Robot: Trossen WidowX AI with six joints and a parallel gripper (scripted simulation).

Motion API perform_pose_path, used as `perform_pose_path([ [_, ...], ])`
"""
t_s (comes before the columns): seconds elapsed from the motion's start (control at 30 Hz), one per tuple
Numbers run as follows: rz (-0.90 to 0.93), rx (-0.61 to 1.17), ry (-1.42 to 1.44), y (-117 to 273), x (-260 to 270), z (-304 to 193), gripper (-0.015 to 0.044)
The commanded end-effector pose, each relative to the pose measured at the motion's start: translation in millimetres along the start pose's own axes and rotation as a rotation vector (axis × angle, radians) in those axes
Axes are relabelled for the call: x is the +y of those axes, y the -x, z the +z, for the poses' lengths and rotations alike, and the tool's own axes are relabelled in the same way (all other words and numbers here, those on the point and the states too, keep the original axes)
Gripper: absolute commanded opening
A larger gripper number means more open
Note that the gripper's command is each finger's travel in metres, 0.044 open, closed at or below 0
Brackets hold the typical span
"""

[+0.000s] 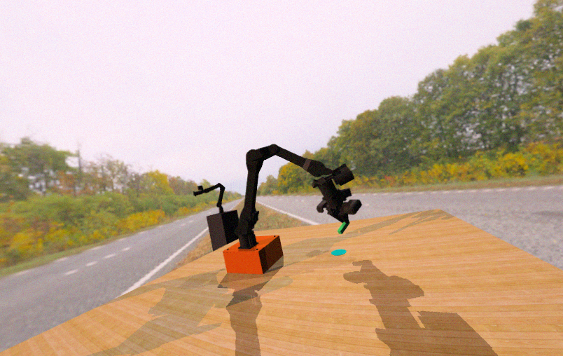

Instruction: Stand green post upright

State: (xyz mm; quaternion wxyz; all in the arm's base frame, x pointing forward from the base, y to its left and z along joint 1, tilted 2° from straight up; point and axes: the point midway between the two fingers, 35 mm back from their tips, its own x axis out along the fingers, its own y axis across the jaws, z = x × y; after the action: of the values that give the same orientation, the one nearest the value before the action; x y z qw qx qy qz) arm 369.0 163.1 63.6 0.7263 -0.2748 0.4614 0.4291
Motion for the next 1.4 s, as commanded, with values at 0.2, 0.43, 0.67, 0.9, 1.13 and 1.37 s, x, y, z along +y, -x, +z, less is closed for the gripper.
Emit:
perform_pose_path([
  [0.2, 0.009, -0.066, -0.026, -5.4, -3.0, -1.0, 0.0023],
  [0.43, 0.012, -0.116, -0.038, -7.8, -5.9, -0.3, 0.0023],
  [0.67, 0.015, -0.165, -0.048, -9.6, -8.6, 0.1, 0.0023],
  [0.9, 0.018, -0.214, -0.056, -10.9, -11.1, 0.4, 0.0023],
  [1.13, 0.020, -0.263, -0.063, -11.6, -13.4, 0.4, 0.0023],
  [1.37, 0.024, -0.311, -0.069, -11.8, -15.4, 0.1, 0.0023],
])
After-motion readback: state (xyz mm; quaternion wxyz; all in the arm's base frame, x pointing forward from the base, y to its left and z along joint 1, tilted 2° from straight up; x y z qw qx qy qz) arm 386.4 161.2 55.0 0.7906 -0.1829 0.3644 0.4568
